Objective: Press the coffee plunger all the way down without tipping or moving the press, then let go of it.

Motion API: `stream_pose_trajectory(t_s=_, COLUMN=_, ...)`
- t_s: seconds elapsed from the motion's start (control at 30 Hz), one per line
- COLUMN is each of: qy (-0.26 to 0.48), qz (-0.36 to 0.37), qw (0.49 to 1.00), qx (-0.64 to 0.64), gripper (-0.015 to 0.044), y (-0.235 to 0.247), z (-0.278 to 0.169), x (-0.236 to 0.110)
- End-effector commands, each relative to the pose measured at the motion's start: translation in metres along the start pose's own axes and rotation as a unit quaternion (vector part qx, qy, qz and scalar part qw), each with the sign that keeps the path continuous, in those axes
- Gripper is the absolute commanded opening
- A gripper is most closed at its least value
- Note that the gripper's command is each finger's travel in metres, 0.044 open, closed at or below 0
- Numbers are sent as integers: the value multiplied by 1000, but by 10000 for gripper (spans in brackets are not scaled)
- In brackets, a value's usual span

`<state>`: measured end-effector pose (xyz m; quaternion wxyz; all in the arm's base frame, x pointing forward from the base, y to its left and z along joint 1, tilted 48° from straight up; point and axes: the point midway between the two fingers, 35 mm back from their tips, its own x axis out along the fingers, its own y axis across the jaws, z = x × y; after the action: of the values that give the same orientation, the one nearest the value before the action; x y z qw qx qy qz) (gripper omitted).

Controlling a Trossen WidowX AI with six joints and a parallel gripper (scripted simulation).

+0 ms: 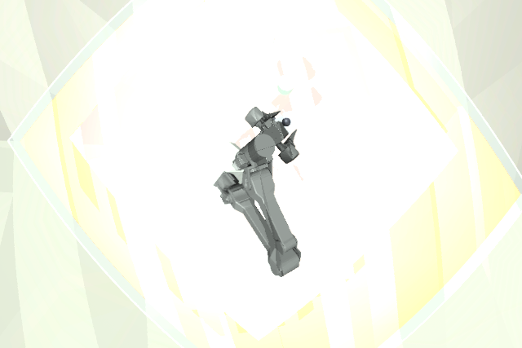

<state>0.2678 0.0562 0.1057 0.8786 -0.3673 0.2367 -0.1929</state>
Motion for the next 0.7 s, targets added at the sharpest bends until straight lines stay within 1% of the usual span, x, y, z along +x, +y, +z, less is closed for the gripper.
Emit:
stream_pose_trajectory(t_s=0.0, qy=0, qz=1, qw=1000, qx=-3, gripper=256, y=0, z=-2, x=1)
stream_pose_trajectory(t_s=0.17, qy=0, qz=1, qw=1000, qx=-3, gripper=125, y=0, z=-2, x=1)
stream_pose_trajectory(t_s=0.23, qy=0, qz=1, qw=1000, qx=-3, gripper=115, y=0, z=-2, x=1)
stream_pose_trajectory(t_s=0.67, qy=2, qz=2, qw=1000, qx=-3, gripper=115, y=3, z=-5, x=4)
